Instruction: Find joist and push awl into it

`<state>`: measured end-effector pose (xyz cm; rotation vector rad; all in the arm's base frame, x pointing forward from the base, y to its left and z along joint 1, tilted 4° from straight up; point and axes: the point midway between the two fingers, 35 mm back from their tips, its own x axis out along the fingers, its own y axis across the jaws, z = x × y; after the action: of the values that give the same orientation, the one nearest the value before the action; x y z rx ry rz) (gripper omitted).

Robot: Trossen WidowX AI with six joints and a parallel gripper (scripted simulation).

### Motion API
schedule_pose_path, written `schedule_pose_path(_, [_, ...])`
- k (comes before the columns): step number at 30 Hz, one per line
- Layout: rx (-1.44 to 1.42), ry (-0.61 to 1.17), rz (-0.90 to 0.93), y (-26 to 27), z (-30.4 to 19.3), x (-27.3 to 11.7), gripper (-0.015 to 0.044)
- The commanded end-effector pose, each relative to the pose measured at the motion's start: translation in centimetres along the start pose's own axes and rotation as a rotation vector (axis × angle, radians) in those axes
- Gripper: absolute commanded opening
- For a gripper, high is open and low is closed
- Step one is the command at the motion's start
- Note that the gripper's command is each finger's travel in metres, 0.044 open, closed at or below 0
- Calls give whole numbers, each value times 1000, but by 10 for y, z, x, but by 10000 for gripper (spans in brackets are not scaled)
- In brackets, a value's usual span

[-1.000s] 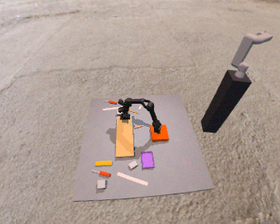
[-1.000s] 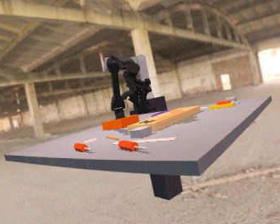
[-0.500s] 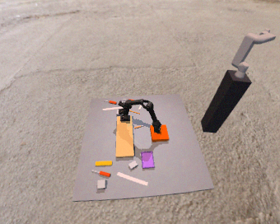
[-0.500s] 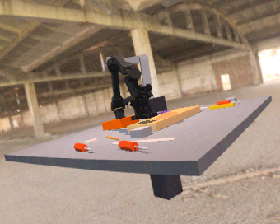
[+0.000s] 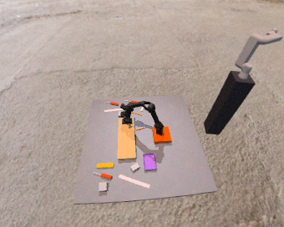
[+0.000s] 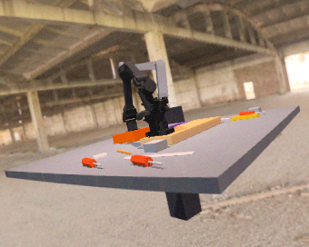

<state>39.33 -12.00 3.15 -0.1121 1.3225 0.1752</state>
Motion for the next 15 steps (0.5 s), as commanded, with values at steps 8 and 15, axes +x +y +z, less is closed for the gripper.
schedule_pose_path(8, [-7, -10, -1, 9, 0, 3, 0])
schedule_pose_path(15, [-7, -11, 0, 20, 0, 4, 0])
